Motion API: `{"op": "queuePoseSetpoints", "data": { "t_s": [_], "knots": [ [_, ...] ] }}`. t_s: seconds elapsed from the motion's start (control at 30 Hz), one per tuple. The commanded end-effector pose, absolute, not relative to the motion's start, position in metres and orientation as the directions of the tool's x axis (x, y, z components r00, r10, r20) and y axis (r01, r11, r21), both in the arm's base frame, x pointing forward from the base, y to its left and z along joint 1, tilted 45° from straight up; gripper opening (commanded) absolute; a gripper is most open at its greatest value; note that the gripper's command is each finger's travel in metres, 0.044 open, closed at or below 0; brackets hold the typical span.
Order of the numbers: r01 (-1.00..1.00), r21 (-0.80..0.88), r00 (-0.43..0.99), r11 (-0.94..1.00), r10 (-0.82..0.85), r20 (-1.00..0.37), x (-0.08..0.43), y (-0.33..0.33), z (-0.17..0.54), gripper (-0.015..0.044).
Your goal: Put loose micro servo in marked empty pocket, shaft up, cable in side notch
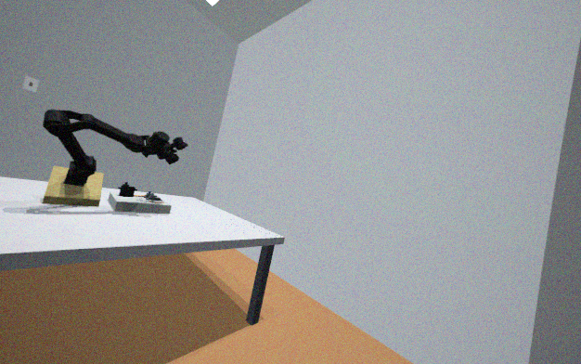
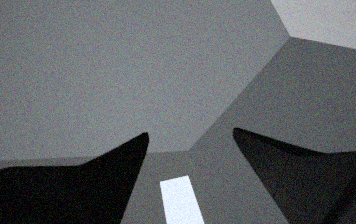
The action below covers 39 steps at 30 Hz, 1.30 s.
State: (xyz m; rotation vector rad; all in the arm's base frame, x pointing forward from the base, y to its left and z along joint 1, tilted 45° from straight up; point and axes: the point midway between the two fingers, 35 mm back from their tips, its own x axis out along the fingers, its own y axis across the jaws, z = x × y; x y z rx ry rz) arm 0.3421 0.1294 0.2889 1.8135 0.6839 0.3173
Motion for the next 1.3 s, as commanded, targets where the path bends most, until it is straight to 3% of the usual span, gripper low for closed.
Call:
{"op": "queuePoseSetpoints", "data": {
  "t_s": [0.0, 0.67, 1.27],
  "knots": [
    [0.332, 0.929, 0.794, -0.160, 0.579, -0.184, 0.348, 0.135, 0.273, 0.0440],
    [0.548, 0.815, 0.691, 0.189, 0.447, -0.569, 0.349, 0.152, 0.173, 0.0440],
    [0.643, 0.533, 0.493, 0.550, 0.236, -0.837, 0.321, 0.152, 0.096, 0.0440]
  ]
}}
